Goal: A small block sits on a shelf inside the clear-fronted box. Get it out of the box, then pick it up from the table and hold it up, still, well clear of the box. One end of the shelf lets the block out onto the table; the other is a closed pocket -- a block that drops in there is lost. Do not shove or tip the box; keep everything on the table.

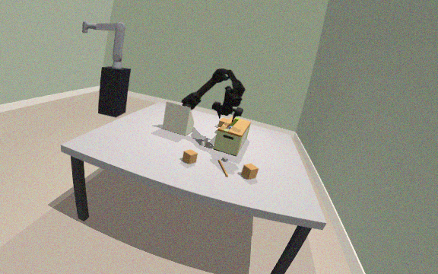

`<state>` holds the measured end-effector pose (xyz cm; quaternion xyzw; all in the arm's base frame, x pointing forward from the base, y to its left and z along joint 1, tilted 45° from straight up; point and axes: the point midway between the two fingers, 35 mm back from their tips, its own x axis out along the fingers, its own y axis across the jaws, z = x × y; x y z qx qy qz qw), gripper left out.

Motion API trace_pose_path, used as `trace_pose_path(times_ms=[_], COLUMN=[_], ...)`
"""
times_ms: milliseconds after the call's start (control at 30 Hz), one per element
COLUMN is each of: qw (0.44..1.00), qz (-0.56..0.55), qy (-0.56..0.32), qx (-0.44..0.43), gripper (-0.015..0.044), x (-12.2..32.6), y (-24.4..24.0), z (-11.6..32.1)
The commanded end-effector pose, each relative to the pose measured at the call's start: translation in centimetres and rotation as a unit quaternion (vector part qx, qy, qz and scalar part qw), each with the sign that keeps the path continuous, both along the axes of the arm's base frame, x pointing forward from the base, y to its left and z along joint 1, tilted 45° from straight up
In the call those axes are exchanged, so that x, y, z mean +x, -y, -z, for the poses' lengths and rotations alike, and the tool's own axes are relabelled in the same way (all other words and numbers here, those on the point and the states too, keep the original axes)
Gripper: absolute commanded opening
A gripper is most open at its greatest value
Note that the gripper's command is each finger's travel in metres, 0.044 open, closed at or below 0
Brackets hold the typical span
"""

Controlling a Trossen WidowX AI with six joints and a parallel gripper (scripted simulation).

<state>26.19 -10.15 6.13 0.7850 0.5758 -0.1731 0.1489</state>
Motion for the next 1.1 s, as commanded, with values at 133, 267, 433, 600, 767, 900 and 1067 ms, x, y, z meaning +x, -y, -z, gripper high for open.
trace_pose_path(times_ms=[133, 267, 433, 600, 767, 900, 1067], qw=[1.0, 1.0, 1.0, 1.0, 1.0, 1.0, 1.0], qz=[0.001, 0.001, 0.001, 0.001, 0.001, 0.001, 0.0], qy=[-0.003, -0.003, -0.003, -0.003, -0.002, -0.002, -0.002], qx=[0.004, 0.004, 0.004, 0.004, 0.005, 0.005, 0.006], gripper=[0.04, 0.04, 0.04, 0.04, 0.04, 0.04, 0.04], x=[0.3, 0.4, 0.6, 0.7, 0.8, 0.8, 0.9], y=[-1.0, -1.5, -2.1, -2.7, -3.3, -3.8, -4.5], z=[0.9, 1.4, 1.9, 2.5, 3.0, 3.4, 3.8])
